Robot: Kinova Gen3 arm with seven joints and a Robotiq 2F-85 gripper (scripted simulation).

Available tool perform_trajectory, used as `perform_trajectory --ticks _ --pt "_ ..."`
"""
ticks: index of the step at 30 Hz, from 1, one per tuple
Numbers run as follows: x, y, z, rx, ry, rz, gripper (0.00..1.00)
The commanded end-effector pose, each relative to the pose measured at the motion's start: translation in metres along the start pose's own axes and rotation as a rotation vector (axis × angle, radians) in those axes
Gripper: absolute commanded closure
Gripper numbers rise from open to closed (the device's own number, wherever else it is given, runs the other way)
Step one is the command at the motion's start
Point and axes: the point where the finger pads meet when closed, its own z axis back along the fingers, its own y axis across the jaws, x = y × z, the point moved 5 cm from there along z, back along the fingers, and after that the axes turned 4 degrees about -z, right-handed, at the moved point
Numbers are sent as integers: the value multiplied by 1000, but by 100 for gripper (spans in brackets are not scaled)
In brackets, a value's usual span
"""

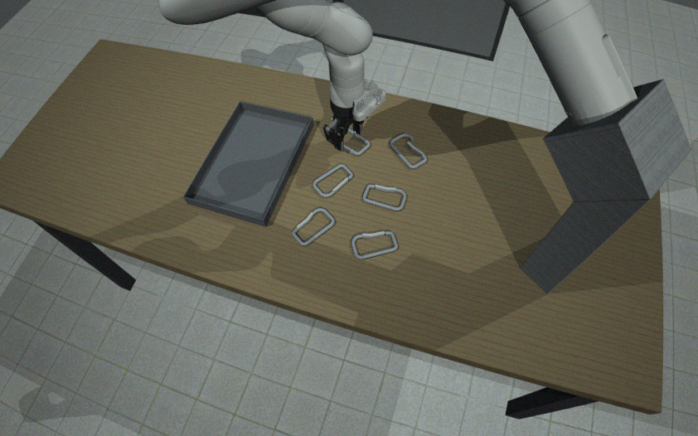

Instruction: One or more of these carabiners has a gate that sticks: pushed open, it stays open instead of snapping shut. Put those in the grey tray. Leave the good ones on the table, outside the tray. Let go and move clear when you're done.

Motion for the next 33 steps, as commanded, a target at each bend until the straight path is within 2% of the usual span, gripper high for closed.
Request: perform_trajectory --ticks 1,13,14,33 --pt "0 2 0 4 0 1 33" --pt "0 2 0 4 0 1 33" --pt "0 0 0 0 -1 -1 37" --pt "0 -1 1 -1 -1 -2 39"
